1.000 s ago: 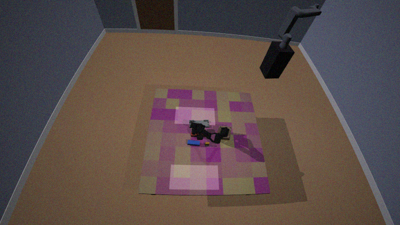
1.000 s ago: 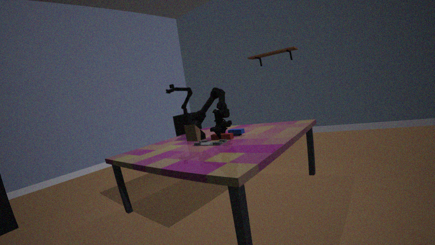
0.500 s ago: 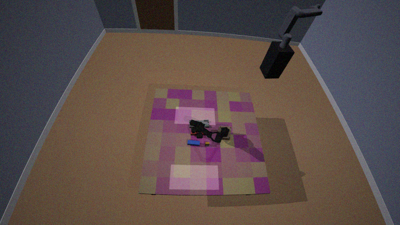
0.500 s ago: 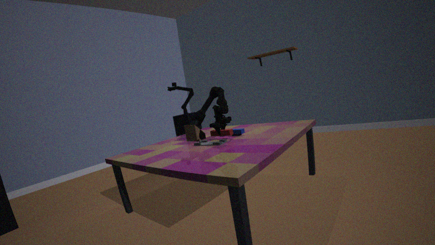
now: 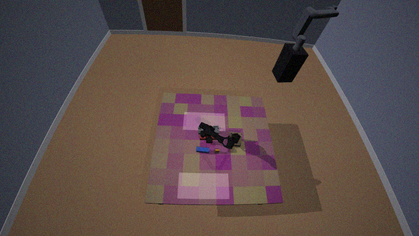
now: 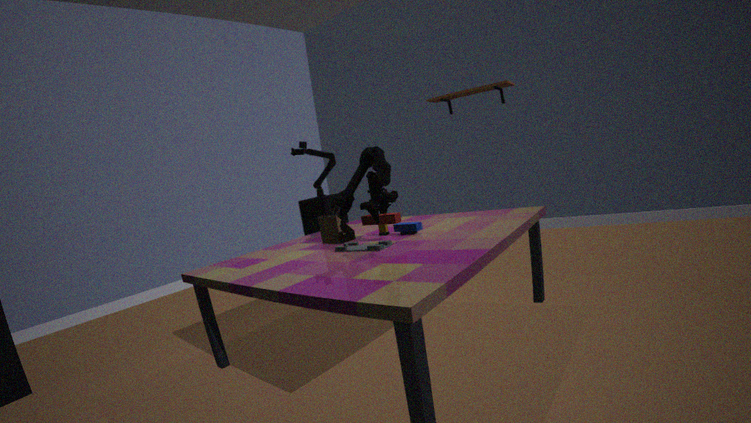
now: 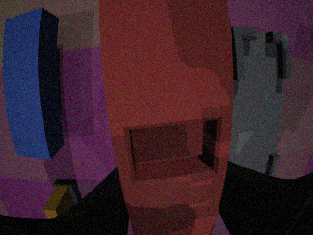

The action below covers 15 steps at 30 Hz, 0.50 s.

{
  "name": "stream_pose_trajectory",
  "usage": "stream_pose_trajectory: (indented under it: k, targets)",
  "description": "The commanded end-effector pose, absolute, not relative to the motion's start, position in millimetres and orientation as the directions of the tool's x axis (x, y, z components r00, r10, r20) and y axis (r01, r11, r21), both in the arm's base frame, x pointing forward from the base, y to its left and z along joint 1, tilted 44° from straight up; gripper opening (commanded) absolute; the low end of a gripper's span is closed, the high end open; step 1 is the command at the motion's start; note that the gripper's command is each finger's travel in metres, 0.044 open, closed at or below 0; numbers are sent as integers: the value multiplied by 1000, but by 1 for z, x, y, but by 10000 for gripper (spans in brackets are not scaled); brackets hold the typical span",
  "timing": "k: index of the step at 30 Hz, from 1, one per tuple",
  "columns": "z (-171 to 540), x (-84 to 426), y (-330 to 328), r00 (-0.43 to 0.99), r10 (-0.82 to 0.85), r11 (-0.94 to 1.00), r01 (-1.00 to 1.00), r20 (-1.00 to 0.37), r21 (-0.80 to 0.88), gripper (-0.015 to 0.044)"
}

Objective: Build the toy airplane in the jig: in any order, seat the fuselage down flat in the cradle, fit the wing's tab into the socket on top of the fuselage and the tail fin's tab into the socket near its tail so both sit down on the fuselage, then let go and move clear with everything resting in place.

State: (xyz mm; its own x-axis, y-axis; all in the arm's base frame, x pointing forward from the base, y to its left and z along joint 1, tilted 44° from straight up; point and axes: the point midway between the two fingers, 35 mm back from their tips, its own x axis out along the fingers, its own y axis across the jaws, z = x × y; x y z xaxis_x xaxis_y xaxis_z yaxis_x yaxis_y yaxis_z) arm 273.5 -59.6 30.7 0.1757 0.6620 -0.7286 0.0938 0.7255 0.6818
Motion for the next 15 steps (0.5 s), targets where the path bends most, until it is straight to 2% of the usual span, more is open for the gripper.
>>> stream_pose_trajectory:
  k: [1, 15]
  targets:
    - [40, 271, -70, 182, 655, 732, 90, -734, 675, 0]
    - [71, 259, -92, 182, 661, 727, 87, -728, 681, 0]
